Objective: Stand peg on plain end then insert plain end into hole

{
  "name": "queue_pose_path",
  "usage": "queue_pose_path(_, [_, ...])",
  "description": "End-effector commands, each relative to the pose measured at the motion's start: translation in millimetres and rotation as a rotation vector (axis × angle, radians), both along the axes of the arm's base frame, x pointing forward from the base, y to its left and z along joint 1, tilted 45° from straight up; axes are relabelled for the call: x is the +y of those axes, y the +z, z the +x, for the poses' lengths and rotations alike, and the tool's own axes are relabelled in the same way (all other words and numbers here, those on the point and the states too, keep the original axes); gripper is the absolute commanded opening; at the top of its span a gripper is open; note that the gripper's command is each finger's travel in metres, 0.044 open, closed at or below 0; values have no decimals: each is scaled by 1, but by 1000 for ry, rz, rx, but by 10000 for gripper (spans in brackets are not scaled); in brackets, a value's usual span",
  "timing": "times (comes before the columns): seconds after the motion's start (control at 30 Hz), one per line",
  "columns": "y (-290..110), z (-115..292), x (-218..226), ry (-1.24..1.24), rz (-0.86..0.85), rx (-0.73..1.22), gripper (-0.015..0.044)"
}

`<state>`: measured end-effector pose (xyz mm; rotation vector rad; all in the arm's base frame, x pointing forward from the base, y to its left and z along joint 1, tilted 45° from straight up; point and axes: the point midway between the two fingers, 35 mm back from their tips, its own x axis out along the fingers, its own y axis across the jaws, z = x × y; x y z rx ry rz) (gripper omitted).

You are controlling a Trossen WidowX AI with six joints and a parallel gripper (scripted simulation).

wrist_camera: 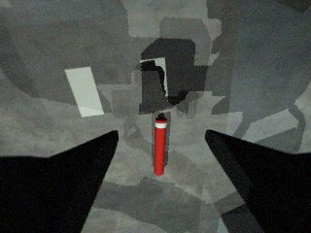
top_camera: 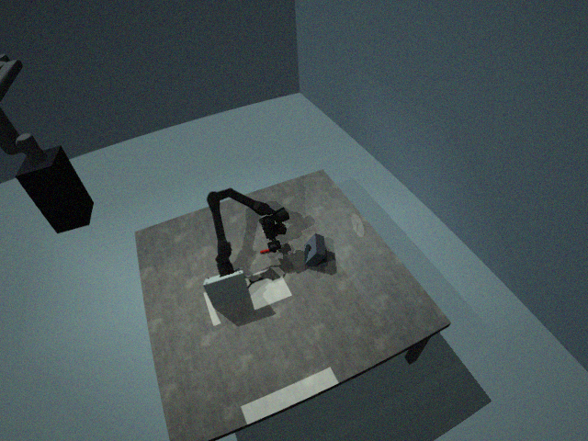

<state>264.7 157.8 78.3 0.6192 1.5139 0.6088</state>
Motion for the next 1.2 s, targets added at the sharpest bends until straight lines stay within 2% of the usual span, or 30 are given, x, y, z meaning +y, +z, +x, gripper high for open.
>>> queue_pose_path(0.0, [-7,-3,5,0,-3,8,440])
queue_pose_path(0.43, [-19,-5,18,0,1,8,440])
queue_pose_path(0.87, [-19,-5,18,0,1,8,110])
queue_pose_path(1.17, [-19,-5,18,0,1,8,110])
